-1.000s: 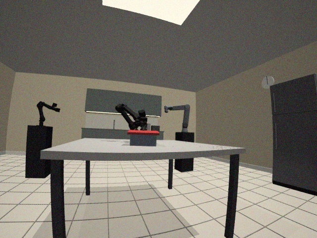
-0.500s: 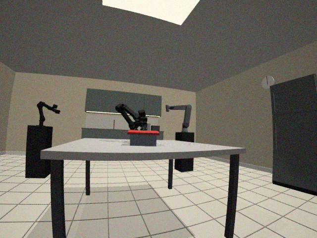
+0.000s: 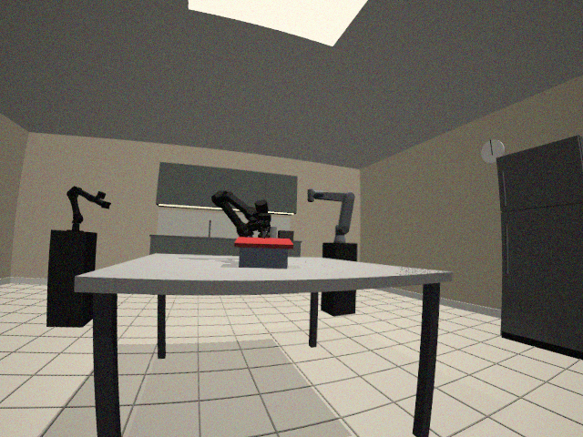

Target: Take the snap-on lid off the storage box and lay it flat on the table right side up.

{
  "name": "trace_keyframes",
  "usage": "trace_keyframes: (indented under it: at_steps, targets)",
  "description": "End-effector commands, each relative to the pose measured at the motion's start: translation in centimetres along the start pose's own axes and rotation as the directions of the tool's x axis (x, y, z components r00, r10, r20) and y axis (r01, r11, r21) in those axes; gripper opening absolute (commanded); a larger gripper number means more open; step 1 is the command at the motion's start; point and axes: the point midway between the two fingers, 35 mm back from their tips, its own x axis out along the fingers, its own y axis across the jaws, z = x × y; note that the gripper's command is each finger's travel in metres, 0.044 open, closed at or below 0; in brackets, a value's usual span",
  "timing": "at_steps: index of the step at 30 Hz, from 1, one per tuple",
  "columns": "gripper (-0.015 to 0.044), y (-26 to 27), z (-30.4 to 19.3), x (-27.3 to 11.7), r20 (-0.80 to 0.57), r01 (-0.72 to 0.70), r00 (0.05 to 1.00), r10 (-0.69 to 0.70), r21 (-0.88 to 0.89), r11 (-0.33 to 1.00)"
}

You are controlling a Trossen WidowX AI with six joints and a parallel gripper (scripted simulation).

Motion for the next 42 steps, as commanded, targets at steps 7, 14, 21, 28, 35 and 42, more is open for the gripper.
trace_keyframes:
  at_steps: [7,14,21,28,35,42]
  targets:
    - [0.0,1.5,0.0,-0.8,0.0,-0.004,1.0,0.004,0.005,1.0]
    - [0.0,2.3,0.0,-1.2,0.0,-0.004,1.0,0.004,0.005,1.0]
    - [0.0,3.2,0.0,-1.6,0.0,-0.004,1.0,0.004,0.006,1.0]
    - [0.0,4.2,0.0,-1.8,-0.001,-0.004,1.0,0.004,0.006,1.0]
    - [0.0,5.2,0.0,-2.0,-0.001,-0.004,1.0,0.004,0.006,1.0]
    - [0.0,6.3,0.0,-2.1,-0.001,-0.004,1.0,0.004,0.006,1.0]
